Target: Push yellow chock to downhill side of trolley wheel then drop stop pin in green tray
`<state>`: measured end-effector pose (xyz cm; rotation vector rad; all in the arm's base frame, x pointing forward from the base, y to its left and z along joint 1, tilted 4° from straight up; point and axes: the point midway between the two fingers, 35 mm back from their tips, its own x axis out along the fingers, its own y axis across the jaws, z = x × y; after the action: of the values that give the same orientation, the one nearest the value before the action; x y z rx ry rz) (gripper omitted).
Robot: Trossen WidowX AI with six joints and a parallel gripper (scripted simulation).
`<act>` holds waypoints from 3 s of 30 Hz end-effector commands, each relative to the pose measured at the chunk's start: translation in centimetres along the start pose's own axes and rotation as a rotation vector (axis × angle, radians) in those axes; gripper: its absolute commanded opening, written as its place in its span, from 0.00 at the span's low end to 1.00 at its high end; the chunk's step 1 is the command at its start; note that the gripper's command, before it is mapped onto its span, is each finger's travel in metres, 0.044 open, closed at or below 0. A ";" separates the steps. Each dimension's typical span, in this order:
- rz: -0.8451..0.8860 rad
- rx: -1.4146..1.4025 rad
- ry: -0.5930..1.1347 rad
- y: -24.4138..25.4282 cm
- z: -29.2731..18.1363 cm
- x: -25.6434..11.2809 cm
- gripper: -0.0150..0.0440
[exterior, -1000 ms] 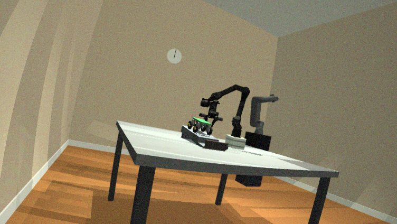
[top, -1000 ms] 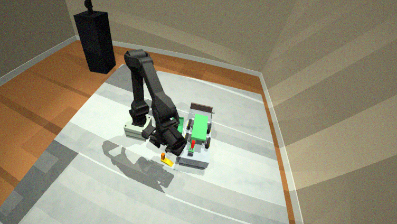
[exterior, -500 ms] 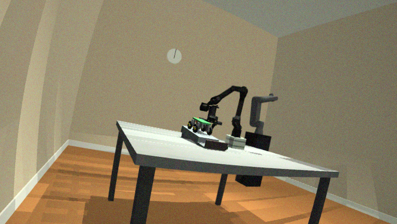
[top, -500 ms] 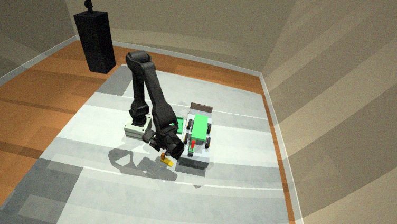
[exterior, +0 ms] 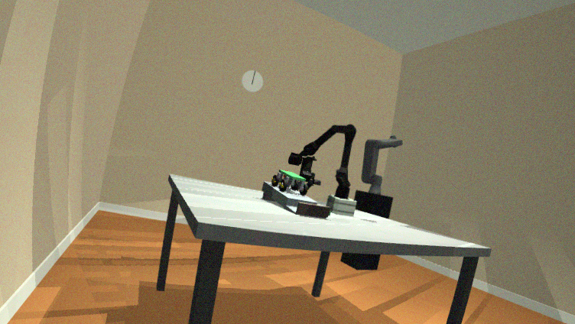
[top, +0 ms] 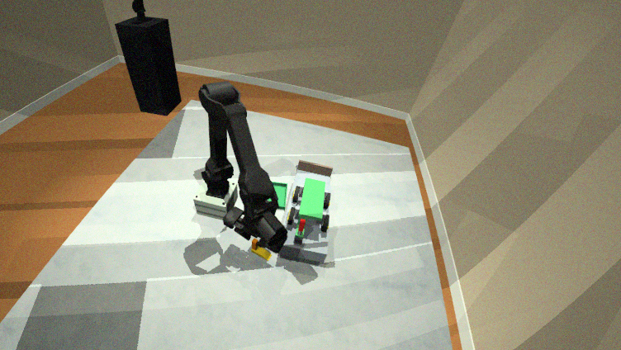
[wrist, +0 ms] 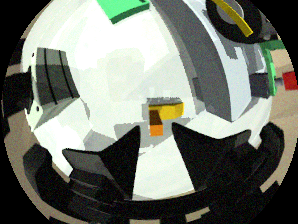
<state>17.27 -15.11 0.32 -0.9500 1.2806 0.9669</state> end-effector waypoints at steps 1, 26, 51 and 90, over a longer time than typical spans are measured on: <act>-0.002 0.003 -0.006 0.0 0.1 0.5 0.58; 0.001 0.000 -0.001 0.0 0.0 2.8 0.35; -0.001 0.003 -0.006 0.5 0.0 -3.8 0.25; 0.001 0.317 -0.005 0.0 0.0 -12.1 0.25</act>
<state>16.71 -15.68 12.33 -0.7608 1.3622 0.7908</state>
